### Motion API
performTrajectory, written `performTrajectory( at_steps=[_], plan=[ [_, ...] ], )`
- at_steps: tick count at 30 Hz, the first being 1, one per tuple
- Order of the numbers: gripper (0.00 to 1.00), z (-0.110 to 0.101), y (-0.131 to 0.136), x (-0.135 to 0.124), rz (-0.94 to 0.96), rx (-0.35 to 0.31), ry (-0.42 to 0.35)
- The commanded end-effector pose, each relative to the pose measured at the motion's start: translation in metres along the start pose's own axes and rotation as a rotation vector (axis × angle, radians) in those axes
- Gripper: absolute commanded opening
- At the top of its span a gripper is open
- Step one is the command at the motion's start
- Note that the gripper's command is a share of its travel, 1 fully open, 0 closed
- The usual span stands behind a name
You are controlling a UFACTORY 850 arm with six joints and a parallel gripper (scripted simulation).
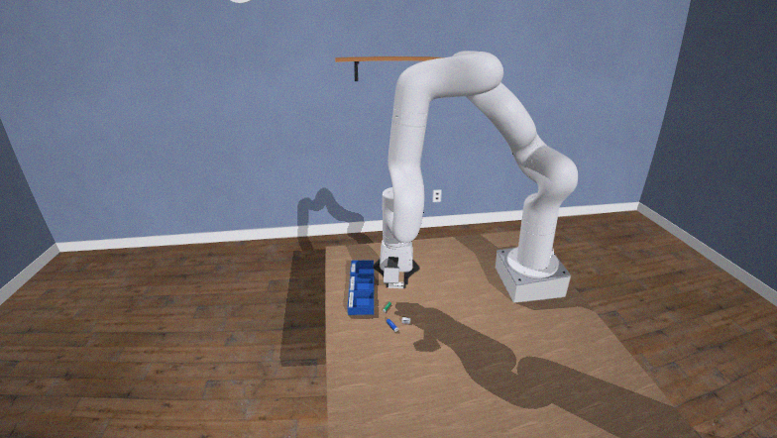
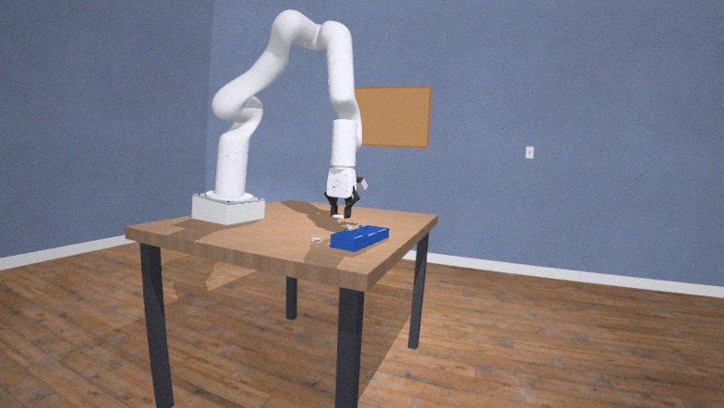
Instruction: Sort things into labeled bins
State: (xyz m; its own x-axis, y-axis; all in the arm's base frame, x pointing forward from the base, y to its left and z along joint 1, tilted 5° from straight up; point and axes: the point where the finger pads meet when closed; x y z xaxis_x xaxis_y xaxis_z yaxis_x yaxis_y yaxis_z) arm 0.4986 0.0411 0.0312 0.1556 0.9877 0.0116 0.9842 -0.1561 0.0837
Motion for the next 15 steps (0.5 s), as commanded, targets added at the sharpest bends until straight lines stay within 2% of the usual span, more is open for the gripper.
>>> performTrajectory(
  at_steps=[1,3,12,15],
  plan=[
    [0.00,-0.001,0.001,0.000,0.000,-0.001,0.001],
    [0.00,0.000,0.001,0.000,0.000,-0.001,0.001],
    [0.00,0.000,0.039,-0.038,0.000,-0.002,0.001],
    [0.00,0.000,0.043,-0.042,0.000,-0.002,0.001]
  ],
)
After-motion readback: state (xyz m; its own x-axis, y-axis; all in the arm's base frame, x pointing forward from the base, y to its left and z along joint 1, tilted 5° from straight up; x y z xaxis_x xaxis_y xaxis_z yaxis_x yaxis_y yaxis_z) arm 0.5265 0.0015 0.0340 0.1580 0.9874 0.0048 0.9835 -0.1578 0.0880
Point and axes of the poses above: the point where the finger pads meet when closed, its own z axis out along the fingers, its own y axis across the jaws, x = y × z, and after that the axes turned 1 degree about z, right-handed
